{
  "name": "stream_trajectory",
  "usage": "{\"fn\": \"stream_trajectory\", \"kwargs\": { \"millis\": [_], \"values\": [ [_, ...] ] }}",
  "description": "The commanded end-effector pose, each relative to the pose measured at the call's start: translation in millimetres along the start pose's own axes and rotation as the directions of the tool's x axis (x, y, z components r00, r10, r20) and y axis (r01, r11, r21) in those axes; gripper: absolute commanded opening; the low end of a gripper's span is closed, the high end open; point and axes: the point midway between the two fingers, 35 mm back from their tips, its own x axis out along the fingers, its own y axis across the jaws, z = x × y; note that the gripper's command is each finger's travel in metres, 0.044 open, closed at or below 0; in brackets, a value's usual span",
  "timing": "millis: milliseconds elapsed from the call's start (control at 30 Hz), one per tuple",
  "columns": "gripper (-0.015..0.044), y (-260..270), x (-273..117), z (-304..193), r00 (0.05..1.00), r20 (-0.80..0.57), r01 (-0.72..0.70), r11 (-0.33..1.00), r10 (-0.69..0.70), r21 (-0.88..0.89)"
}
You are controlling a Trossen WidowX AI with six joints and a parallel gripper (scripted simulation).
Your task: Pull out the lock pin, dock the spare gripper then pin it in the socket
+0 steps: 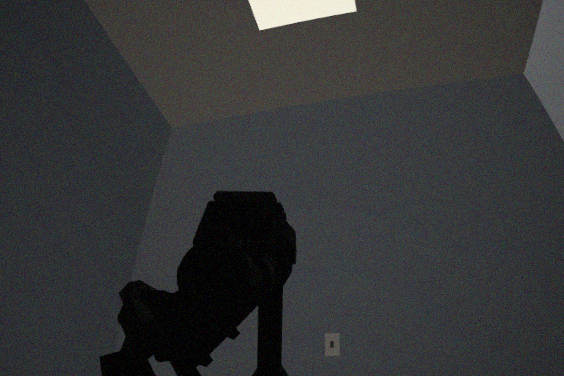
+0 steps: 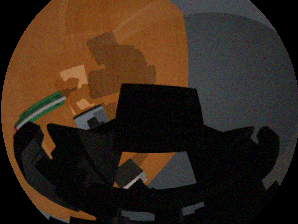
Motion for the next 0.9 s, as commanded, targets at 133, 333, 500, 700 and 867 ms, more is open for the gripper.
{"fn": "stream_trajectory", "kwargs": {
  "millis": [133, 333, 500, 700, 867],
  "values": [
    [0.0, -3.9, -10.7, -8.4, 0.999, 0.038, -0.001, 0.984, -0.005, 0.177],
    [0.0, -3.3, -16.1, -15.8, 0.998, 0.056, -0.014, 0.951, -0.004, 0.309],
    [0.0, -2.9, -20.3, -22.1, 0.997, 0.071, -0.028, 0.91, -0.002, 0.414],
    [0.0, -2.4, -24.9, -29.8, 0.996, 0.09, -0.048, 0.845, 0.0, 0.532],
    [0.0, -2.1, -28.4, -36.2, 0.994, 0.105, -0.068, 0.78, 0.002, 0.623]
  ]
}}
